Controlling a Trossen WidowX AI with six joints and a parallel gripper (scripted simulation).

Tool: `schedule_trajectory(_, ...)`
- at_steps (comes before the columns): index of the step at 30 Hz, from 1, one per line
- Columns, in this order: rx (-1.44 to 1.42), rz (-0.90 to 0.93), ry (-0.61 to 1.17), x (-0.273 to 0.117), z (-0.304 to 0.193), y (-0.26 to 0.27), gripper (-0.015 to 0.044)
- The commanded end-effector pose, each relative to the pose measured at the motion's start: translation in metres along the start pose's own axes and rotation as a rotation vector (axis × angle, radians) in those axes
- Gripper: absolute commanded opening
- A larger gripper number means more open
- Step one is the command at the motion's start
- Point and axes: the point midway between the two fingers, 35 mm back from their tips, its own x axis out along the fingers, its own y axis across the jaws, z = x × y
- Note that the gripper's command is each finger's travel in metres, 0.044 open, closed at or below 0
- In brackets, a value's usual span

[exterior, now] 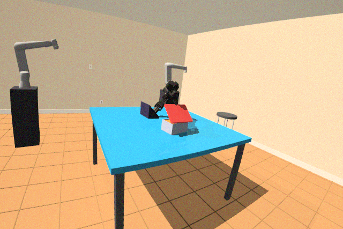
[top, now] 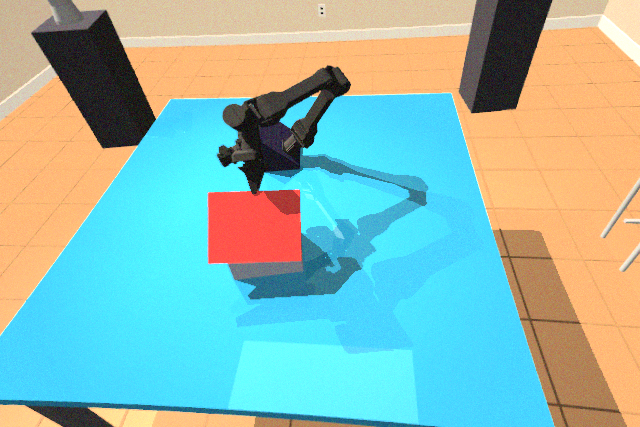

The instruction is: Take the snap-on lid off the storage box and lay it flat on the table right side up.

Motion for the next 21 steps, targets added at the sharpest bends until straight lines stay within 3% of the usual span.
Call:
schedule_trajectory(1, -0.013, 0.011, -0.001, -0.007, 0.0, 0.009, 0.0)
schedule_trajectory(21, -0.012, 0.011, 0.0, -0.008, -0.024, 0.004, 0.0)
